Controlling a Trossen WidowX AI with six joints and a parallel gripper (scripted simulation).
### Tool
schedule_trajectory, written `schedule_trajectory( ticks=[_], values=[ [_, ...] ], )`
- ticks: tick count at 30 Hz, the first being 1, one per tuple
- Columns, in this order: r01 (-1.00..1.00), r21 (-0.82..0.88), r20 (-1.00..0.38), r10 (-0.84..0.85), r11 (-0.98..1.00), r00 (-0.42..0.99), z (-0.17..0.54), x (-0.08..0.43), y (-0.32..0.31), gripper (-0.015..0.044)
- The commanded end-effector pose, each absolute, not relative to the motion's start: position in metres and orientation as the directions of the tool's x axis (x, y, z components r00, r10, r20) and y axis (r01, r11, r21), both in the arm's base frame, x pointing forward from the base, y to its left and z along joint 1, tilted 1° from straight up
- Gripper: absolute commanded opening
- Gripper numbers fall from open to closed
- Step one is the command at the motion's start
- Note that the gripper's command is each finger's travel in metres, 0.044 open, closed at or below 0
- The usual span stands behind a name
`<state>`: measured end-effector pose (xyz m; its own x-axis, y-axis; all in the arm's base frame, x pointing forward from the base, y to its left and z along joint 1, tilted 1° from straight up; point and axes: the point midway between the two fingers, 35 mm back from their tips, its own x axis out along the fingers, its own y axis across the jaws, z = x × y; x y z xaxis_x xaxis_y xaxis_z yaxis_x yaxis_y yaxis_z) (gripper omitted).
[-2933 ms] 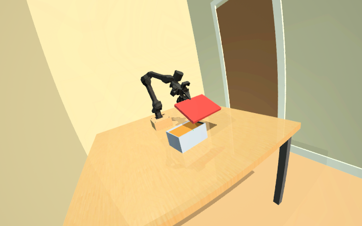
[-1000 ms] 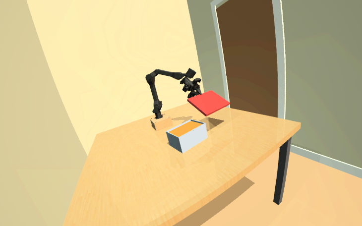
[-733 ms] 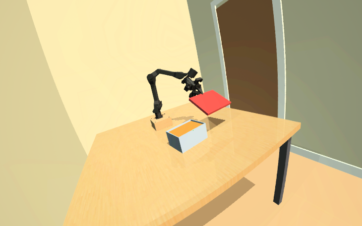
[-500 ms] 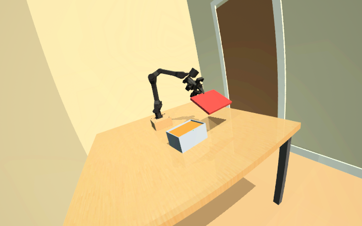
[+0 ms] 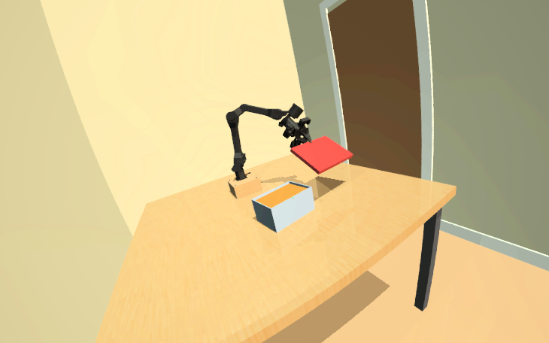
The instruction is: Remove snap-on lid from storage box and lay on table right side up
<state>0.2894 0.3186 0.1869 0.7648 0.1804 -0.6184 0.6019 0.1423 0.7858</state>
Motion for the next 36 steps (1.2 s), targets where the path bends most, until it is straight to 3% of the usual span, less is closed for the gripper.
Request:
schedule_trajectory(
  ticks=[1, 36],
  values=[
    [0.599, 0.789, -0.615, 0.178, 0.138, 0.768, 0.183, 0.290, 0.317, 0.0000],
    [0.599, 0.789, -0.615, 0.178, 0.138, 0.768, 0.154, 0.291, 0.317, 0.0000]
  ],
)
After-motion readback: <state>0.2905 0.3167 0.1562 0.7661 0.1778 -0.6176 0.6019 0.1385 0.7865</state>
